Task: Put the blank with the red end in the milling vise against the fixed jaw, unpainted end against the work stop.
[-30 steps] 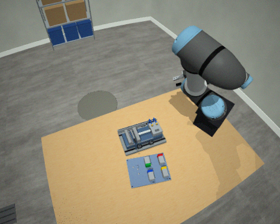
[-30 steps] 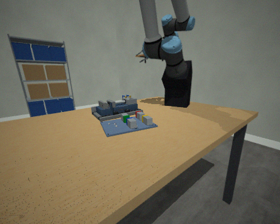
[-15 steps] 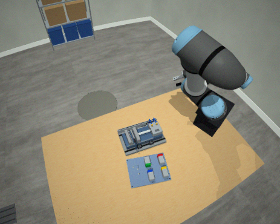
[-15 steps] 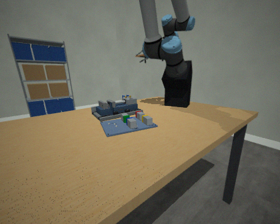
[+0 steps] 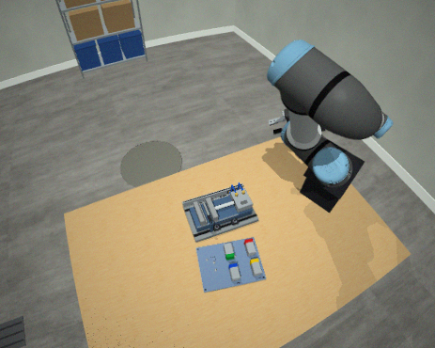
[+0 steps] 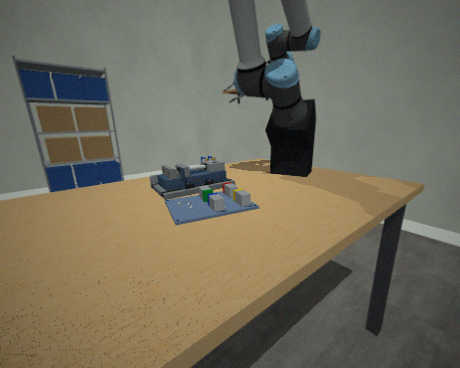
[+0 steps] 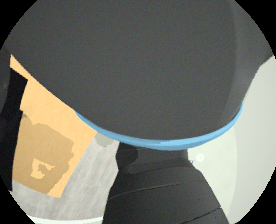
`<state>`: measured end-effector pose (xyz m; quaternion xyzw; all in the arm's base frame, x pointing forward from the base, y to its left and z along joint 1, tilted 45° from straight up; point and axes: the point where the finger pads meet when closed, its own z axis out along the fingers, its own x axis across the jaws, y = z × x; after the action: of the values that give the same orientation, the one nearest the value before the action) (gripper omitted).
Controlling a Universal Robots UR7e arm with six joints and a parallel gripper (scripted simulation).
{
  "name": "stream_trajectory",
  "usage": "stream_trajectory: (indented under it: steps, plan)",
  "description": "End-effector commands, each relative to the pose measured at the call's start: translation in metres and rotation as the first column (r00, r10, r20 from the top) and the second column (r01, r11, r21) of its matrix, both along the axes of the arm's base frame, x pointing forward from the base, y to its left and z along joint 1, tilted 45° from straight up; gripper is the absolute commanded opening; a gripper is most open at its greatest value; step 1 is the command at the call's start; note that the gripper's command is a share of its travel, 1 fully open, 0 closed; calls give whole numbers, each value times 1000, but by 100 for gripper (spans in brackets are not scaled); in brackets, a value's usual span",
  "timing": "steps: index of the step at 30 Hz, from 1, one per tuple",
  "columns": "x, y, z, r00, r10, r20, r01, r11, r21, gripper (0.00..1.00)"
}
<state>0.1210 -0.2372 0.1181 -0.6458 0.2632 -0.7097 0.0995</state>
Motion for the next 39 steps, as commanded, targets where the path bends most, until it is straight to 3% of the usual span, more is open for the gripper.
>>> stream_trajectory:
  steps: [1, 6, 7, 11, 23, 24, 28, 39]
  plan:
    - [15, 27, 20, 974, -146, 175, 144, 989, 23, 100]
    - [15, 27, 20, 974, -146, 175, 144, 989, 23, 100]
    - [3, 5, 4, 999, -30, 35, 30, 1000, 2, 100]
    - [15, 27, 20, 974, -146, 175, 144, 989, 23, 100]
    - [15, 27, 20, 974, -146, 175, 144, 989, 23, 100]
    - [3, 5, 4, 999, -30, 35, 30, 1000, 2, 100]
    - [15, 27, 20, 974, -146, 175, 144, 989, 23, 100]
    - [15, 27, 20, 974, -146, 175, 144, 989, 23, 100]
